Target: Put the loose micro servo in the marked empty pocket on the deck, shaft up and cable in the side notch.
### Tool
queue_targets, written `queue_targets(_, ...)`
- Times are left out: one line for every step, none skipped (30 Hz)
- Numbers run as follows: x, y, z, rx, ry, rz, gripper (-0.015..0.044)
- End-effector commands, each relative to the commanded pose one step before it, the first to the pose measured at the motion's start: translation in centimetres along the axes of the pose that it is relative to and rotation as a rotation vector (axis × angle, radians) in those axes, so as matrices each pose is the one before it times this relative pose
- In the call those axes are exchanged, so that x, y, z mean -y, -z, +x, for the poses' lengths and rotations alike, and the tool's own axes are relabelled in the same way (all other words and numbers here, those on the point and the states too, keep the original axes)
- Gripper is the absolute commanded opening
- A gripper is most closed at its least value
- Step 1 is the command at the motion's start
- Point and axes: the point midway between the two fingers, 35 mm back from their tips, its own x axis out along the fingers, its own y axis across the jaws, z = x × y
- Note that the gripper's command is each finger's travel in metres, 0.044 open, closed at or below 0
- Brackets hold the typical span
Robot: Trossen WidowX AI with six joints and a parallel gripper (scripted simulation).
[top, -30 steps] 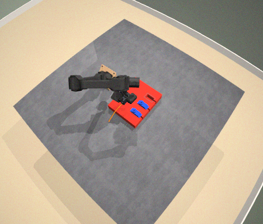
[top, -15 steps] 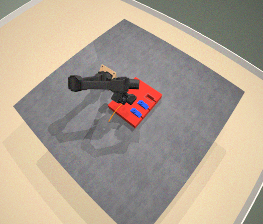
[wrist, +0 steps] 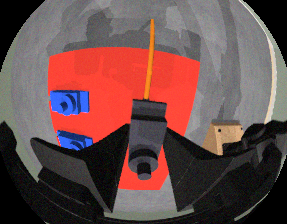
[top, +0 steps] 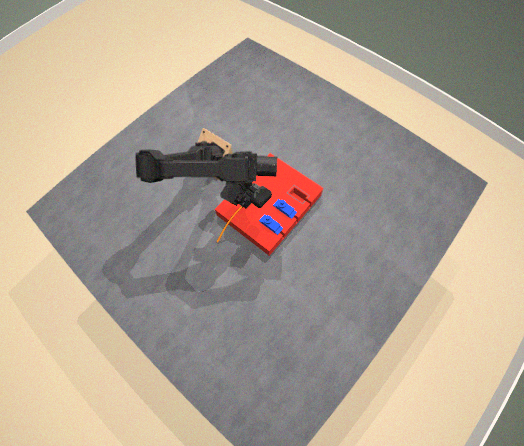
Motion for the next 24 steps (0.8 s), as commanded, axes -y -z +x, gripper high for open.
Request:
queue_targets(-0.081,0.009,-1.731,-0.00802,-0.00688,0.0047,0.0000)
queue_targets(0.098,-0.082,-0.460,0.00028,0.00018,-0.0001,0.0000)
queue_targets(0.074,-0.068,-0.280,0.00026,0.00012,0.0000,0.0000)
queue_targets(0.021,-0.047,-0.093,0.00011,0.00004,0.0000,0.0000)
queue_targets(-0.023,-0.023,0.000,0.00001,-0.00001,0.0000,0.0000)
queue_targets(-0.032,-0.022,0.000,0.00001,-0.00001,0.0000,0.0000)
queue_targets(-0.019,-0.028,0.000,0.00001,-0.00001,0.0000,0.0000)
queue_targets(0.004,-0.036,0.000,0.00001,0.00000,0.0000,0.0000)
queue_targets(0.022,-0.042,0.000,0.00002,0.00001,0.0000,0.0000)
queue_targets(0.029,-0.041,0.000,0.00002,0.00001,0.0000,0.0000)
queue_targets(0.033,-0.033,0.000,0.00001,0.00001,0.0000,0.0000)
queue_targets(0.026,-0.025,0.000,0.00001,0.00001,0.0000,0.0000)
queue_targets(0.016,-0.021,0.000,0.00001,0.00001,0.0000,0.0000)
queue_targets(-0.074,0.005,0.000,-0.00001,-0.00003,0.0000,0.0000)
queue_targets(-0.157,0.011,0.000,-0.00001,-0.00006,0.0001,0.0000)
queue_targets(-0.208,0.014,0.000,-0.00001,-0.00008,0.0001,0.0000)
queue_targets(-0.269,0.020,-0.009,-0.00009,-0.00011,0.0001,0.0000)
queue_targets(-0.344,0.025,-0.008,-0.00008,-0.00014,0.0001,0.0000)
queue_targets(-0.335,0.023,-0.003,-0.00004,-0.00013,0.0001,0.0000)
queue_targets(-0.343,0.022,0.001,-0.00001,-0.00013,0.0002,0.0000)
queue_targets(-0.303,0.019,0.005,0.00002,-0.00011,0.0001,0.0000)
queue_targets(-0.195,0.012,0.005,0.00003,-0.00007,0.0001,0.0000)
queue_targets(-0.067,0.004,0.002,0.00001,-0.00002,0.0000,0.0000)
queue_targets(0.000,0.000,0.000,0.00000,0.00000,0.0000,0.0000)
